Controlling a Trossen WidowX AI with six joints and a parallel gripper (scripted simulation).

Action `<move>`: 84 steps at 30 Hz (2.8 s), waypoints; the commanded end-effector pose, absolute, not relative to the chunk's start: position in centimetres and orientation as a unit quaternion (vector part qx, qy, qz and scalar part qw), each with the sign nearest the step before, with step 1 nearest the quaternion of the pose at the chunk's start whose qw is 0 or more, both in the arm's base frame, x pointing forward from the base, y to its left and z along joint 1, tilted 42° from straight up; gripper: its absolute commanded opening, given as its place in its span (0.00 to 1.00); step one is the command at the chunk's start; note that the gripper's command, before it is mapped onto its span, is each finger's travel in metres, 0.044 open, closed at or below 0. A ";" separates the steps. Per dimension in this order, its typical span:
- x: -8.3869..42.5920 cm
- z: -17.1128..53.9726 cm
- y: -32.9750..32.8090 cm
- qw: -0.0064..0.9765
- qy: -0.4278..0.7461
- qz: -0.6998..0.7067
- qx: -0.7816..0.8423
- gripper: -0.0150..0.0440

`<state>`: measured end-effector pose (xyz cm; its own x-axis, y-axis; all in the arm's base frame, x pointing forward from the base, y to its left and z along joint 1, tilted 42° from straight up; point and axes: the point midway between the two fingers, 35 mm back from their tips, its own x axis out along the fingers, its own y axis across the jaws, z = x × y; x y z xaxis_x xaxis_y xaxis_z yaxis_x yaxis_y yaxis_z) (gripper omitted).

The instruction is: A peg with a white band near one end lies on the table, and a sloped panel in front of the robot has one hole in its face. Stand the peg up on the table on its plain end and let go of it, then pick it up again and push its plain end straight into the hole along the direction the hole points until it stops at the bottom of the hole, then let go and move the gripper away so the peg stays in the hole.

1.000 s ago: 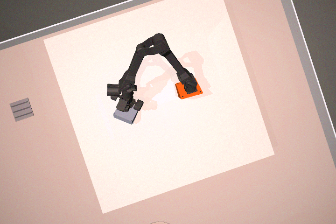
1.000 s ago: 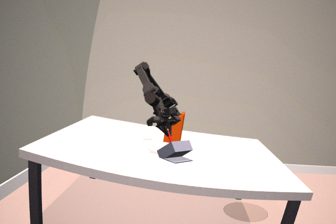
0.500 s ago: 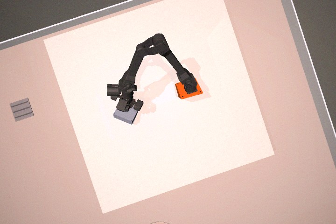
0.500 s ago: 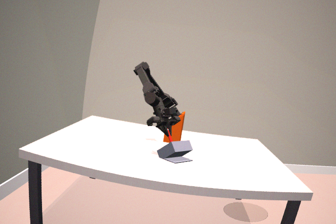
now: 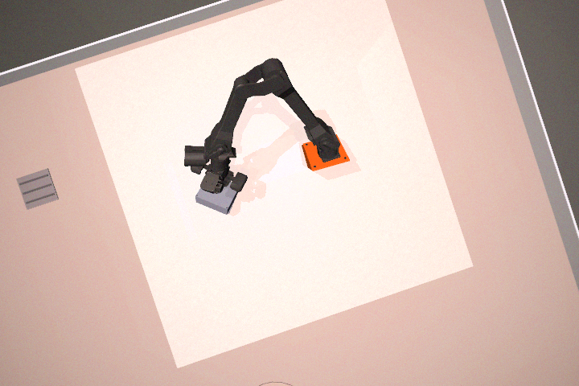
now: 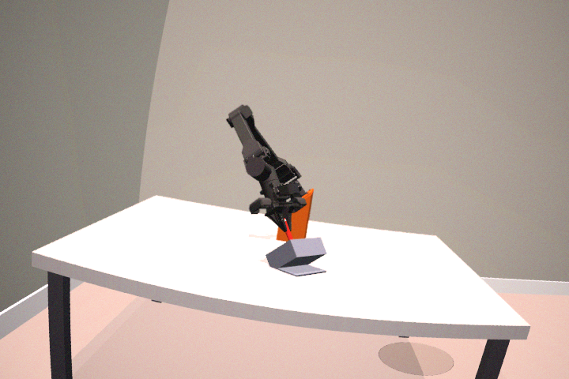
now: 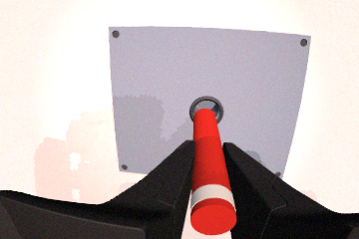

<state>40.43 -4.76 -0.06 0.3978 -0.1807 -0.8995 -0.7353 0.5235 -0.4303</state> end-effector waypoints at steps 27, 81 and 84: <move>41.4 -1.5 -5.0 0.708 0.511 0.195 -0.447 0.25; 41.7 -2.6 -5.2 0.707 0.513 0.193 -0.446 1.00; 41.6 -2.2 -5.1 0.707 0.513 0.193 -0.446 1.00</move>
<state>41.71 -5.22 -2.70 0.3945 -0.1841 -0.9003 -0.7336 0.5269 -0.4292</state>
